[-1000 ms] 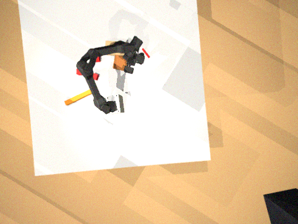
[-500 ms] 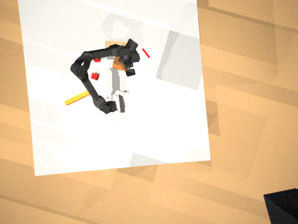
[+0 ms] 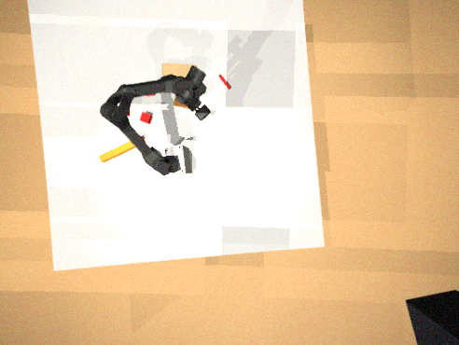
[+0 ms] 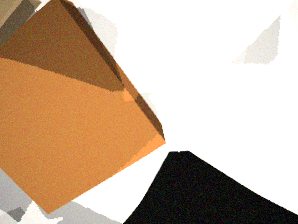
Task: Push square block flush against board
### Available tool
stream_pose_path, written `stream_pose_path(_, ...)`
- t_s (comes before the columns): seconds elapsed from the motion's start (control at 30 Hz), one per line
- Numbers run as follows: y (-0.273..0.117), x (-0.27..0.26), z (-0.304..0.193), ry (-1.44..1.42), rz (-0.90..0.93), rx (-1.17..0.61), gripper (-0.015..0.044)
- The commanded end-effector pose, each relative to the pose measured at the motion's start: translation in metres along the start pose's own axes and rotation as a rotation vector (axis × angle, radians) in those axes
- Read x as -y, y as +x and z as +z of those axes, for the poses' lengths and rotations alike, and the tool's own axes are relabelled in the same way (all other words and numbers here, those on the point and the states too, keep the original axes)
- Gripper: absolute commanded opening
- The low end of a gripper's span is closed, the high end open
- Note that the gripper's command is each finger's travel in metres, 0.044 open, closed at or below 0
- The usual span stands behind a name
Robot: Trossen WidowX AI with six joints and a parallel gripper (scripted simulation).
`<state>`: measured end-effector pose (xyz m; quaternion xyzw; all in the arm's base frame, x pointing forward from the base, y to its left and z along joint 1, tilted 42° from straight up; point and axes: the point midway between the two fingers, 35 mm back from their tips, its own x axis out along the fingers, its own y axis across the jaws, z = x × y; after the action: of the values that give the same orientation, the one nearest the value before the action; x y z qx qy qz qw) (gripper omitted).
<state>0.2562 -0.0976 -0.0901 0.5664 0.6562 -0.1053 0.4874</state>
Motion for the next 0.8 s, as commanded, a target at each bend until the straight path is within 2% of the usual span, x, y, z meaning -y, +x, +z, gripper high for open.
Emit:
stream_pose_path(0.0,0.001,0.000,-0.009,-0.119,0.002,-0.003,0.0000)
stream_pose_path(0.43,0.003,0.003,-0.039,-0.559,0.004,-0.005,0.0000)
stream_pose_path(0.6,0.004,0.003,-0.041,-0.582,0.004,-0.005,0.0000)
stream_pose_path(0.67,0.016,0.003,-0.040,-0.582,0.004,-0.005,0.0000)
stream_pose_path(0.77,0.056,0.003,-0.042,-0.582,0.007,-0.007,0.0000)
